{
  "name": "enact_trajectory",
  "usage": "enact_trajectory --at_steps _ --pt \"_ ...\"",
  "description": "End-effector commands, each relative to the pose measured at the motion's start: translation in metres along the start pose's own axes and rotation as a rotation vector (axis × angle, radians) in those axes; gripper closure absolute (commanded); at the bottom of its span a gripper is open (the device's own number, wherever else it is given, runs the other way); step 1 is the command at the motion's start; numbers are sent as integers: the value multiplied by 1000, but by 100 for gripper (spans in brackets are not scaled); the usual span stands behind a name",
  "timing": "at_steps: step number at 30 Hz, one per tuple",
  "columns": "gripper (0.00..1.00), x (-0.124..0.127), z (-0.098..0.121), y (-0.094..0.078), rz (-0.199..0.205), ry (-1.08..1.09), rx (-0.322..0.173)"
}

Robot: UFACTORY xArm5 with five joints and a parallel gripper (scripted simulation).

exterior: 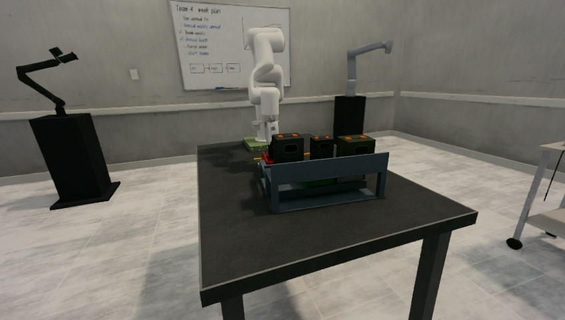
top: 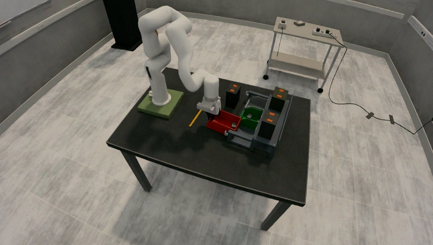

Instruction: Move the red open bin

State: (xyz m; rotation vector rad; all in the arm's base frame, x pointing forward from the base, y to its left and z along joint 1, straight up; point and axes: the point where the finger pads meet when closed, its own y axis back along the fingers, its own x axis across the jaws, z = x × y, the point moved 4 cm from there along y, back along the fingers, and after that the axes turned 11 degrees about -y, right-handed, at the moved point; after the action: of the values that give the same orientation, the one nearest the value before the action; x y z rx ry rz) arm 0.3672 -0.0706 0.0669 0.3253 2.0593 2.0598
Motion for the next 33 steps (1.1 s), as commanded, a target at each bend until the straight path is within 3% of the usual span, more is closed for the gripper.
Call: enact_trajectory --at_steps 1,33 --pt "100 1 0 1 -4 0 0" --pt "100 6 -1 -7 -4 0 0"
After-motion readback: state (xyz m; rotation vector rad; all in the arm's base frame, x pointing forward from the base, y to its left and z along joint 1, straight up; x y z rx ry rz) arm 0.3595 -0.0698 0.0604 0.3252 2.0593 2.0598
